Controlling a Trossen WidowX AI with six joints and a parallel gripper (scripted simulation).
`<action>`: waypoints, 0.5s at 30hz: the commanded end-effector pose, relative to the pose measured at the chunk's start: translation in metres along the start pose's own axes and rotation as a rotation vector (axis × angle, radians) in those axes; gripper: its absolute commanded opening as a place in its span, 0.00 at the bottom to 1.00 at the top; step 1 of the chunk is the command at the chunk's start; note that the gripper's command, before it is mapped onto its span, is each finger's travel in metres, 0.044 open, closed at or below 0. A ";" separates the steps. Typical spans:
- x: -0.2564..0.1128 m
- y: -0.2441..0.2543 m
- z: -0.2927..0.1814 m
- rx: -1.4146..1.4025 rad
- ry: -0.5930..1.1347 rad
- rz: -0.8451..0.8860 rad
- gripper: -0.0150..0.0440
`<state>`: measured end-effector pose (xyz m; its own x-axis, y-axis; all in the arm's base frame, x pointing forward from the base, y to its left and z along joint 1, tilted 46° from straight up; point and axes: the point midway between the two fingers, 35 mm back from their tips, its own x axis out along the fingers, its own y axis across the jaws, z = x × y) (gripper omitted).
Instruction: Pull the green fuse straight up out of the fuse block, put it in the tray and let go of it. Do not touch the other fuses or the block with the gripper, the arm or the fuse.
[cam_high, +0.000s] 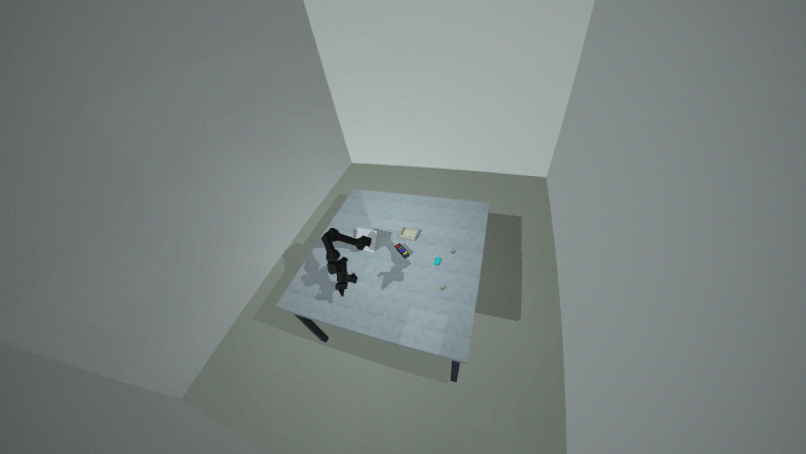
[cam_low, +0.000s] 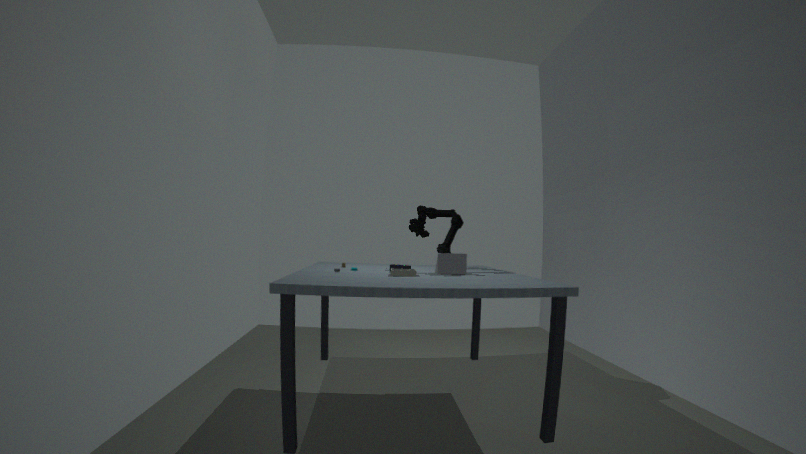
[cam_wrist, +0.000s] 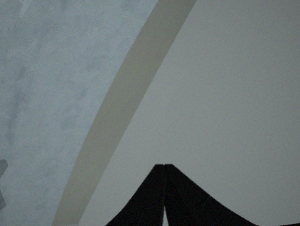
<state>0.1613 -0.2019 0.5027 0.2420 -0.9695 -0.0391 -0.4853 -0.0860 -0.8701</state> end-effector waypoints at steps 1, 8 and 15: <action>0.001 0.000 0.003 0.001 -0.007 0.001 0.30; 0.008 0.015 0.115 0.024 -0.240 0.078 0.38; -0.020 0.051 0.232 0.010 -0.454 0.204 0.38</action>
<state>0.3008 -0.1592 0.3827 0.4574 -0.8234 -0.3359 -0.5222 0.0570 -0.8509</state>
